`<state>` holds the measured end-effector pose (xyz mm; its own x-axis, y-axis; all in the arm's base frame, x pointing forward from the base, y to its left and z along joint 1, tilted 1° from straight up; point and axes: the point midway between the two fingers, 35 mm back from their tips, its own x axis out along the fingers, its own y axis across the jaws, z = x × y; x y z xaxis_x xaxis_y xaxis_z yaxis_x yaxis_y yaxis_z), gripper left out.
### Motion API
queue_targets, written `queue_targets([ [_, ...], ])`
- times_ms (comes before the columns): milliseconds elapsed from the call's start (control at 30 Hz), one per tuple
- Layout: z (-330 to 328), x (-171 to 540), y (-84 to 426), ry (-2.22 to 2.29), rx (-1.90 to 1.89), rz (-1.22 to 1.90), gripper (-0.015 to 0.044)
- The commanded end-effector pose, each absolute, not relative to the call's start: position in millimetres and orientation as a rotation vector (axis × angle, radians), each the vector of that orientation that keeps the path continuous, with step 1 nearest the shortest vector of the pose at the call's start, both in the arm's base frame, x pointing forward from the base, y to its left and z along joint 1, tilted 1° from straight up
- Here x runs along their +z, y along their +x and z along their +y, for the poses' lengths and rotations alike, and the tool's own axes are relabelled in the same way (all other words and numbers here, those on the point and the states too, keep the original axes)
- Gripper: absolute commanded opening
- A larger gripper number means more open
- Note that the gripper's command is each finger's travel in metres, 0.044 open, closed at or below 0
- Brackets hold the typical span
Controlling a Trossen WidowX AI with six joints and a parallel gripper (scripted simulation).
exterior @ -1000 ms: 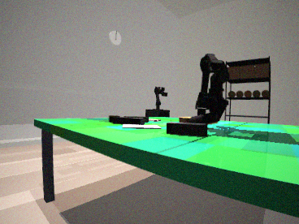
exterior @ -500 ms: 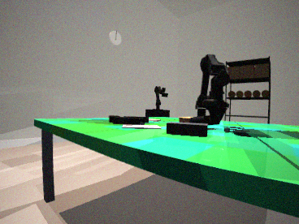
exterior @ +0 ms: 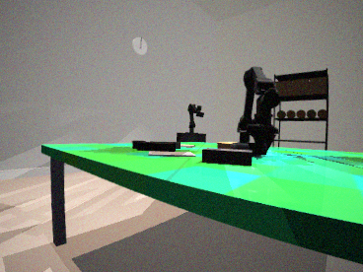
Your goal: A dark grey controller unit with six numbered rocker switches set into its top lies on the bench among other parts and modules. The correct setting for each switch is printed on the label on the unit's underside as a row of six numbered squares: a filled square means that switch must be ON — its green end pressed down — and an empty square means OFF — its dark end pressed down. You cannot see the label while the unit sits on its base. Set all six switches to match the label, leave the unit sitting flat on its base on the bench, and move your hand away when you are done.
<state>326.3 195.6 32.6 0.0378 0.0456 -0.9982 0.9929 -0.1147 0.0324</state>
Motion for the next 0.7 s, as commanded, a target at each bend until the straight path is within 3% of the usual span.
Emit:
queue_targets([
  [0,193.2,25.4,325.2,1.335,-1.263,1.154,0.0338],
  [333,194.8,27.4,325.8,1.340,-1.252,1.158,0.0338],
  [467,196.1,27.9,326.1,1.343,-1.245,1.162,0.0440],
  [667,196.1,27.9,326.1,1.343,-1.245,1.162,0.0440],
])
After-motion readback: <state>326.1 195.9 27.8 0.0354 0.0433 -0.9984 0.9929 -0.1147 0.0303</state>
